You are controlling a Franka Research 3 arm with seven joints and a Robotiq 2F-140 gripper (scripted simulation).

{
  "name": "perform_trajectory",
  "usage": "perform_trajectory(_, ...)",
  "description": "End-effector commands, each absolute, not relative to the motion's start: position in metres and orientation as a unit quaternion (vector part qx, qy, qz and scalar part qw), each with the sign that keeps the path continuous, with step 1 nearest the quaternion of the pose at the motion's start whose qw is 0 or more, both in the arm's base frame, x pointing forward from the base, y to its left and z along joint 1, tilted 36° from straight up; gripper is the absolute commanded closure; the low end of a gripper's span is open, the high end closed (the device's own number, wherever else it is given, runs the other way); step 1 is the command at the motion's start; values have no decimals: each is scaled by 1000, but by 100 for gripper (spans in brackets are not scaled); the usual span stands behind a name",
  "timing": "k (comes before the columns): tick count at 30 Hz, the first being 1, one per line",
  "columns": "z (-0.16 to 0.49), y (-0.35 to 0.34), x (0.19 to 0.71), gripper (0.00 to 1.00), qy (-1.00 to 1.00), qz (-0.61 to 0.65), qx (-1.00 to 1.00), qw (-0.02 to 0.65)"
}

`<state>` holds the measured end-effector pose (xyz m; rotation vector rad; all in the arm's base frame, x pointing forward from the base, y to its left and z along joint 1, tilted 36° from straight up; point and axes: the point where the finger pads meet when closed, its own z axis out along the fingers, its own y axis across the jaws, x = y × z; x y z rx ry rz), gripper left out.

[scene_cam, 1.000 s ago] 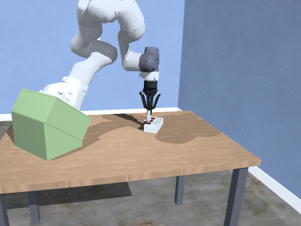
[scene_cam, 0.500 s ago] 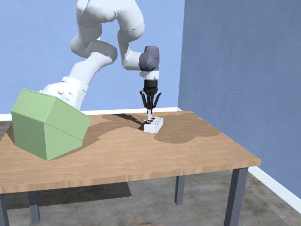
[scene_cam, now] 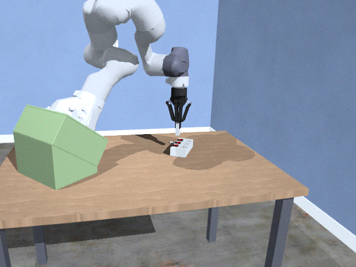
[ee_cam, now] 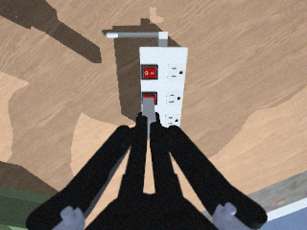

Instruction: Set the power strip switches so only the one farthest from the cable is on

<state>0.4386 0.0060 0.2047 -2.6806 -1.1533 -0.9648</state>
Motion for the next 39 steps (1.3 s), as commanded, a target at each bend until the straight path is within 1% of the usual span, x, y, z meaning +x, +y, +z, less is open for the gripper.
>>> perform_trajectory(1,204,5,434,100,-387,-308,-868,33)
perform_trajectory(20,204,5,434,100,-387,-308,-869,33)
perform_trajectory(27,192,-39,413,100,-387,-308,-868,33)
perform_trajectory(39,192,-39,413,100,-387,-308,-868,33)
